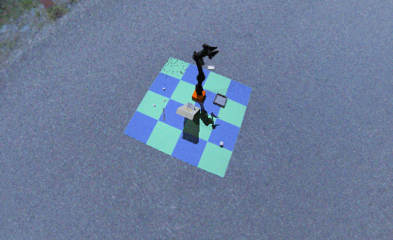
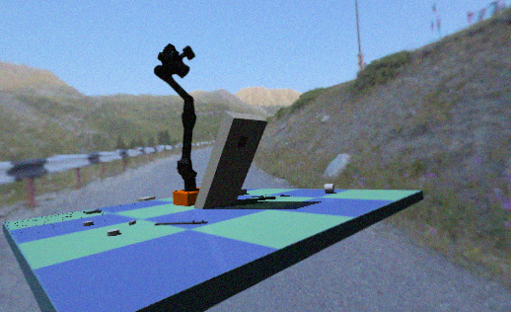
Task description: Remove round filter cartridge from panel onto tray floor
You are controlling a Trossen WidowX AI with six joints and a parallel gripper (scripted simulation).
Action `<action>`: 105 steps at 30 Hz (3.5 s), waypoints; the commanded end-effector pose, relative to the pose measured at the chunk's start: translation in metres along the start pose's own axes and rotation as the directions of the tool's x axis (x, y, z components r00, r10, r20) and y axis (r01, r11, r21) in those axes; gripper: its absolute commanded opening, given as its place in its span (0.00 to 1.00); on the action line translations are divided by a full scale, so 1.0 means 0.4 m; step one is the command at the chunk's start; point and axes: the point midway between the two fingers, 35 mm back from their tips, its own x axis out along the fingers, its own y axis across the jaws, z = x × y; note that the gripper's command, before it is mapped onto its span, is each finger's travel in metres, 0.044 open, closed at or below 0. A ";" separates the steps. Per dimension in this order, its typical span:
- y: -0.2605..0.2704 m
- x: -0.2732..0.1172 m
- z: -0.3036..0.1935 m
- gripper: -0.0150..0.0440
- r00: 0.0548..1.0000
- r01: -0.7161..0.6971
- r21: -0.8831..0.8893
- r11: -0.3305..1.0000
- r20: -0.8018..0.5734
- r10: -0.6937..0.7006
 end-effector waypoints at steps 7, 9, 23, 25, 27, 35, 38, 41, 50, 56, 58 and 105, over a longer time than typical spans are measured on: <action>0.066 -0.053 0.091 0.62 0.970 -0.148 0.027 0.989 0.199 0.140; 0.089 -0.081 0.123 0.53 0.942 -0.209 0.035 0.977 0.276 0.192; 0.173 -0.418 0.282 0.40 0.461 -0.685 -0.017 0.729 0.764 0.451; 0.169 -0.480 0.288 0.40 0.359 -0.744 -0.049 0.667 0.812 0.460; 0.160 -0.543 0.289 0.40 0.252 -0.796 -0.089 0.599 0.851 0.461; 0.075 -0.794 0.232 0.40 -0.202 -0.905 -0.316 0.285 0.908 0.366; 0.025 -0.879 0.185 0.40 -0.366 -0.891 -0.423 0.163 0.883 0.293; -0.033 -0.956 0.123 0.40 -0.518 -0.842 -0.537 0.047 0.831 0.201; -0.226 -1.106 -0.151 0.40 -0.847 -0.484 -0.852 -0.201 0.514 -0.139; -0.337 -1.120 -0.383 0.40 -0.913 -0.122 -0.964 -0.235 0.202 -0.355; -0.366 -1.109 -0.465 0.40 -0.906 0.007 -0.975 -0.222 0.088 -0.414; -0.439 -0.962 -1.009 0.40 -0.603 0.692 -0.721 0.026 -0.598 -0.527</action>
